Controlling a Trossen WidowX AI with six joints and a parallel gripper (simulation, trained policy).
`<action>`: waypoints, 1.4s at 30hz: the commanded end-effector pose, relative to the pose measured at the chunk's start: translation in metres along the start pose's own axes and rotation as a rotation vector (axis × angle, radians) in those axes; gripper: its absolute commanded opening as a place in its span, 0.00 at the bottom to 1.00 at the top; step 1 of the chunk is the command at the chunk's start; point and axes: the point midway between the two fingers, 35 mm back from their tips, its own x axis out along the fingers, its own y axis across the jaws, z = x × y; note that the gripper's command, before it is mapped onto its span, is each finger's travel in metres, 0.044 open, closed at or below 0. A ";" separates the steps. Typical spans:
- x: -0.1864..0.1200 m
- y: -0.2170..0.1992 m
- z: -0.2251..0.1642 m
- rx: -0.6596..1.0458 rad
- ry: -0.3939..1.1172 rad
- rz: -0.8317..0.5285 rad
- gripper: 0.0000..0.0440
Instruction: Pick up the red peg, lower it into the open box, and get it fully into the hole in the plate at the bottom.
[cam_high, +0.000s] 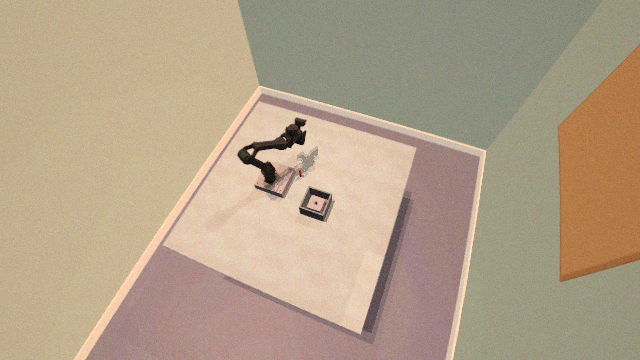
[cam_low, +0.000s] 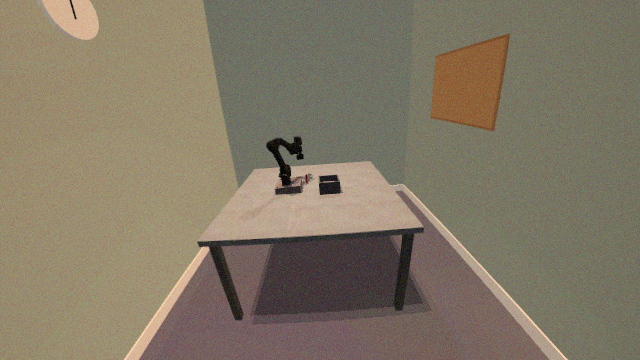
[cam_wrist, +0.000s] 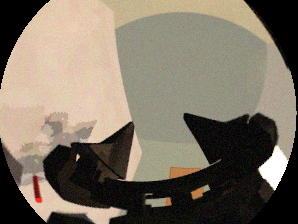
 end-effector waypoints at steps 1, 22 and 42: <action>-0.001 -0.003 -0.002 0.032 0.010 -0.002 0.94; -0.033 -0.043 -0.045 0.732 0.209 -0.067 1.00; -0.071 -0.040 -0.082 1.386 0.422 -0.179 1.00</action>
